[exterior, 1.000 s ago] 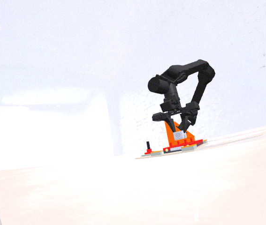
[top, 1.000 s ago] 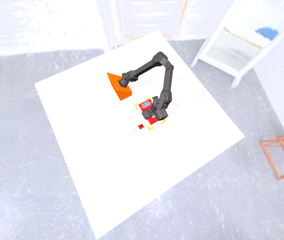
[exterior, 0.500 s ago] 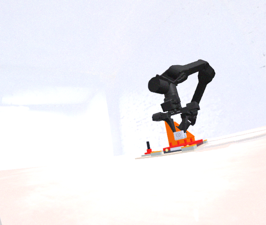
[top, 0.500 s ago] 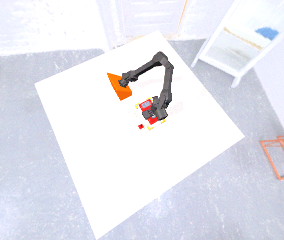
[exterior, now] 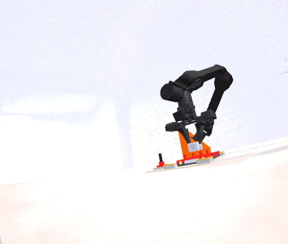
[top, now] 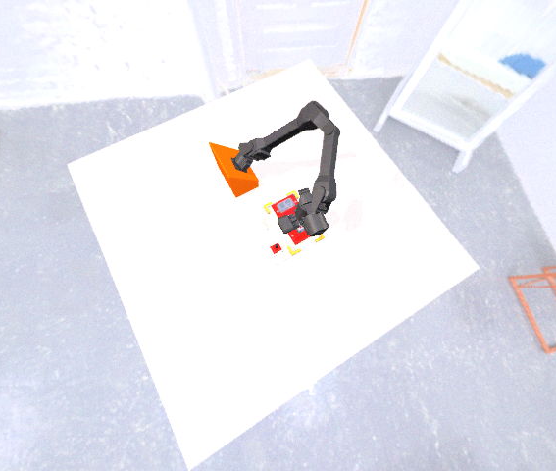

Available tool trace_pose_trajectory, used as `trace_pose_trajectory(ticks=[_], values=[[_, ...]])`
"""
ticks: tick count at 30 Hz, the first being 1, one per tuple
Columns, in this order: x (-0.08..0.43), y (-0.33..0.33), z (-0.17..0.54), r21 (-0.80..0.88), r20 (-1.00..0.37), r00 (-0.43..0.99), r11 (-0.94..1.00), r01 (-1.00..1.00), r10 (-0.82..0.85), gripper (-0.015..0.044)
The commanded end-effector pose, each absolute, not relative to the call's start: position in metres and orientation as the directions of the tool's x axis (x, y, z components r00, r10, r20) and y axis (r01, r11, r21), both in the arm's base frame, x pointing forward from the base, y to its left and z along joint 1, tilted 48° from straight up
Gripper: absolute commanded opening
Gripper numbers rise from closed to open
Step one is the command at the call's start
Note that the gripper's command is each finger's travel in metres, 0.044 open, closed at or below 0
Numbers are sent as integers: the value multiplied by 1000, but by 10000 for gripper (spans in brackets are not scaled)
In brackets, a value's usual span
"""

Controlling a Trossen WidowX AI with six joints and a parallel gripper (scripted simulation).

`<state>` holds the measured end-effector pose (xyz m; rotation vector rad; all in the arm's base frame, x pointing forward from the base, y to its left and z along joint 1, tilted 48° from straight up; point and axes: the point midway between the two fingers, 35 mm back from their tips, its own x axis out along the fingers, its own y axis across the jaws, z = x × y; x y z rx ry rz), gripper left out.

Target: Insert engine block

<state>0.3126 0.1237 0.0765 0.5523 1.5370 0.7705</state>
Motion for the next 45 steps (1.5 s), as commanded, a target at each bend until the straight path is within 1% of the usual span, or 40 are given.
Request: trace_pose_trajectory(ticks=[1,8,14,20,33,37,45], values=[[313,124,77,747,-665,-115,653,-129,738,159],[313,124,77,747,-665,-115,652,-134,738,159],[314,124,78,742,-665,-115,636,-212,738,159],[314,124,78,742,-665,-115,634,-217,738,159],[314,125,77,745,-665,-115,667,-23,738,159],[313,125,77,746,-665,-115,663,-56,738,159],[313,126,76,744,-665,-115,639,-197,738,159]])
